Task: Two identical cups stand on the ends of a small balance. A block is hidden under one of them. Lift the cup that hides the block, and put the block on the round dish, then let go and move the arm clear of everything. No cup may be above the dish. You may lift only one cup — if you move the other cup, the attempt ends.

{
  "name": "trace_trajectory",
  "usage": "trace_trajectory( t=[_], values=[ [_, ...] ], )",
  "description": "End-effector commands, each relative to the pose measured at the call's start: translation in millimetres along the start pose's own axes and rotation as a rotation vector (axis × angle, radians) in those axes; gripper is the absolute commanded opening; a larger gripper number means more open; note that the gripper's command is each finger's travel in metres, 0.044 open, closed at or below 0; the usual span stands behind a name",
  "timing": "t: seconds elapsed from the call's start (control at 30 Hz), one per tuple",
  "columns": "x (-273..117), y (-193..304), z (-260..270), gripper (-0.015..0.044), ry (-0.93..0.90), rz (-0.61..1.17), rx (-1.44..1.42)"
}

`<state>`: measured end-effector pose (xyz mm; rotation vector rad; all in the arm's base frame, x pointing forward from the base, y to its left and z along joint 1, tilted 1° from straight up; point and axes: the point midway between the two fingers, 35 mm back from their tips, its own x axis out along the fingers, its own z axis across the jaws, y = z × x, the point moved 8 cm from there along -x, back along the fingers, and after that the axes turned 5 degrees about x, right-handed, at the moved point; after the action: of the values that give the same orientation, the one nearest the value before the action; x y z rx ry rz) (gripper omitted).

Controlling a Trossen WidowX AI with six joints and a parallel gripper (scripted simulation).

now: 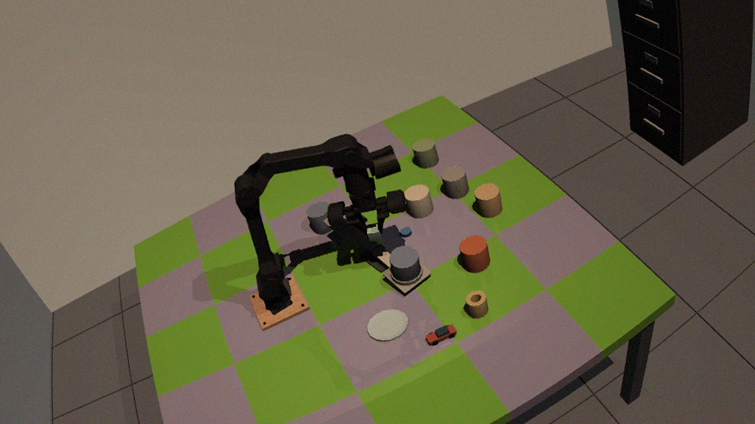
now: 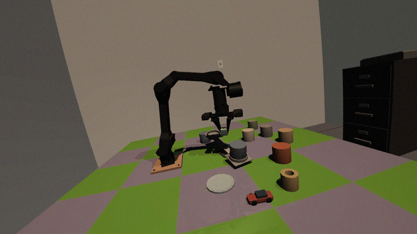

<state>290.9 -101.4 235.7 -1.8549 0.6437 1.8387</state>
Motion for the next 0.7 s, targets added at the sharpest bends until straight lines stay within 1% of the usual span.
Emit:
trace_trajectory(
  t=[0.0,0.67],
  values=[
    [7.3,17.9,-7.4,0.0000,-0.008,-0.003,0.002],
    [30.4,116.9,-24.9,0.0000,0.012,0.005,-0.052]
  ],
)
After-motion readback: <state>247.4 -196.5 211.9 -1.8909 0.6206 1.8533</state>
